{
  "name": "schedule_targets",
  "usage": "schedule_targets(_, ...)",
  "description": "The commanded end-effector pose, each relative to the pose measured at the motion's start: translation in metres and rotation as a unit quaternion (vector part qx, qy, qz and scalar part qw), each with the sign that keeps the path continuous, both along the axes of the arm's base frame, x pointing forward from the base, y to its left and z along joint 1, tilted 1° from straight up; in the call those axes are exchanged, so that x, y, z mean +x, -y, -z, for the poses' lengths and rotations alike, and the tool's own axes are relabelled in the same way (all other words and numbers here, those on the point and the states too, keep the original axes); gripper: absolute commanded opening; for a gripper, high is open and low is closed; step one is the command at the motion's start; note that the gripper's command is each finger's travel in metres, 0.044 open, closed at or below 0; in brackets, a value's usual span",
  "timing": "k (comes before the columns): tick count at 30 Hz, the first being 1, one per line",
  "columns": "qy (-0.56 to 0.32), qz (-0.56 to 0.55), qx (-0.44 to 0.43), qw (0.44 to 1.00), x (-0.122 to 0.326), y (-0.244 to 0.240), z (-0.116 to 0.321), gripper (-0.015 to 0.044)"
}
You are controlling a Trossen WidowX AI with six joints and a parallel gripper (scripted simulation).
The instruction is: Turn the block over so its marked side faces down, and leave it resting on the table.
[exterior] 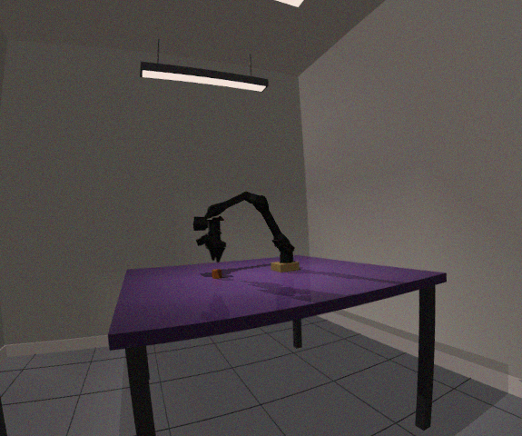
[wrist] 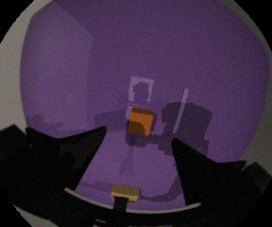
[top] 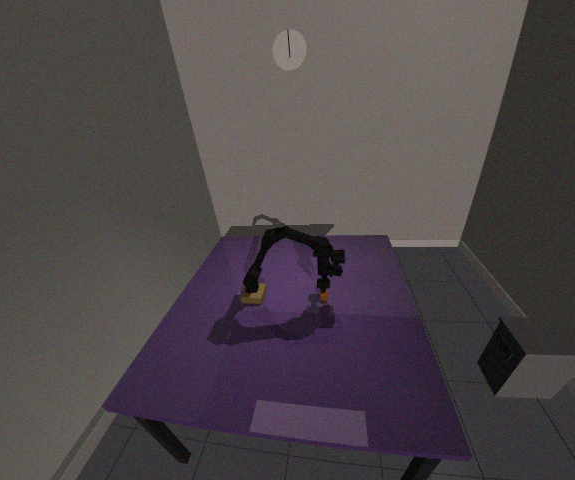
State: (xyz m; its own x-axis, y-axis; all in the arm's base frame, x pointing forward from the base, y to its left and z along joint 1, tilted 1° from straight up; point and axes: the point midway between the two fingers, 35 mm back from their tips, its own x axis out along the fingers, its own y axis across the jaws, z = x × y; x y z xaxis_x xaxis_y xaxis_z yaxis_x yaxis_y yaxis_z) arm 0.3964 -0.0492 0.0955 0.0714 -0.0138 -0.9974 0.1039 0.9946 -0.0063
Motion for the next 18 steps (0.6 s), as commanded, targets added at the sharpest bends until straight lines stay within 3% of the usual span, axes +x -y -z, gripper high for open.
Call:
schedule_targets(1, -0.007, 0.001, -0.001, 1.0, 0.0, 0.001, 0.012, 0.044)
schedule_targets(18, -0.007, 0.001, -0.001, 1.0, 0.001, 0.001, 0.041, 0.044)
